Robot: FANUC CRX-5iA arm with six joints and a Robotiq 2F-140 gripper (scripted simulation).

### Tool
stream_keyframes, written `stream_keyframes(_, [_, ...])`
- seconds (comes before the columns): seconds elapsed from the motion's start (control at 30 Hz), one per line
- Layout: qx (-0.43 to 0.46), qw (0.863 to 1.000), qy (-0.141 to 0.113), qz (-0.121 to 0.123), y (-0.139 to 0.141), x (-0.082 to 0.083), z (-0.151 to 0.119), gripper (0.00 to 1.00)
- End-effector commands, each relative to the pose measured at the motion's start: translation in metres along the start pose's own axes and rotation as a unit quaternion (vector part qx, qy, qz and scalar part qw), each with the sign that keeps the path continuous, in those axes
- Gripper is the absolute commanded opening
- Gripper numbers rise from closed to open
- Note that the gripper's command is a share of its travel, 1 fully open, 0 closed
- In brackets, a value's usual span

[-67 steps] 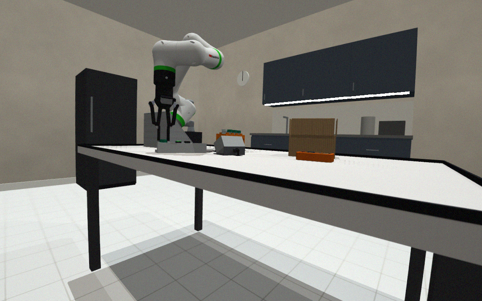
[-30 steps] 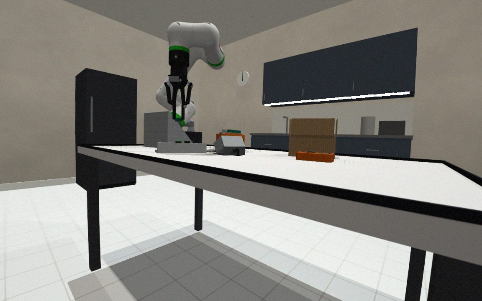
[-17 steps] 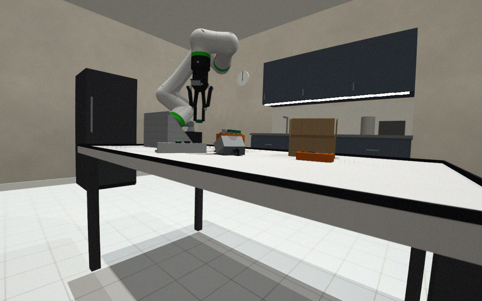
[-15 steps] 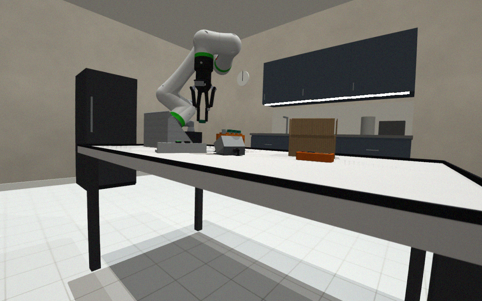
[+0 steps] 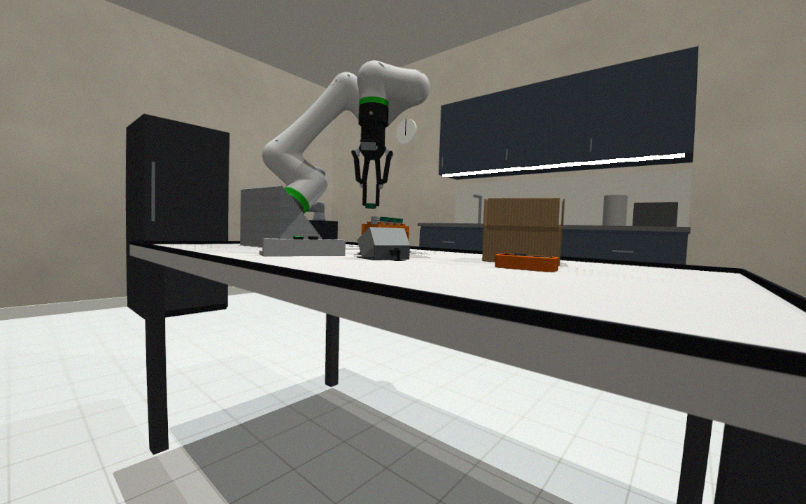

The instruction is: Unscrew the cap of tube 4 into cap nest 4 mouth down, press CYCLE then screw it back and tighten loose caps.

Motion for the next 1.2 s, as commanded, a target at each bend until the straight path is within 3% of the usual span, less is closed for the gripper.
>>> stream_keyframes(0.0, [0.0, 1.0, 0.001, 0.0, -0.012, 0.001, -0.013, 0.3])
stream_keyframes(0.13, [0.0, 1.0, 0.001, 0.0, -0.012, 0.001, -0.013, 0.3])
stream_keyframes(0.5, [0.0, 1.0, 0.001, 0.0, -0.012, -0.024, -0.013, 0.3])
stream_keyframes(1.17, [0.0, 1.0, 0.001, 0.0, -0.012, -0.029, -0.013, 0.3])
Point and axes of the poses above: the point where the finger pads meet when closed, its own x axis back along the fingers, its own y axis across the jaws, z = x × y, the point moved 10 cm from there along x, back along the fingers, and after that the axes turned 12 degrees about -x, right-handed, at the moved point
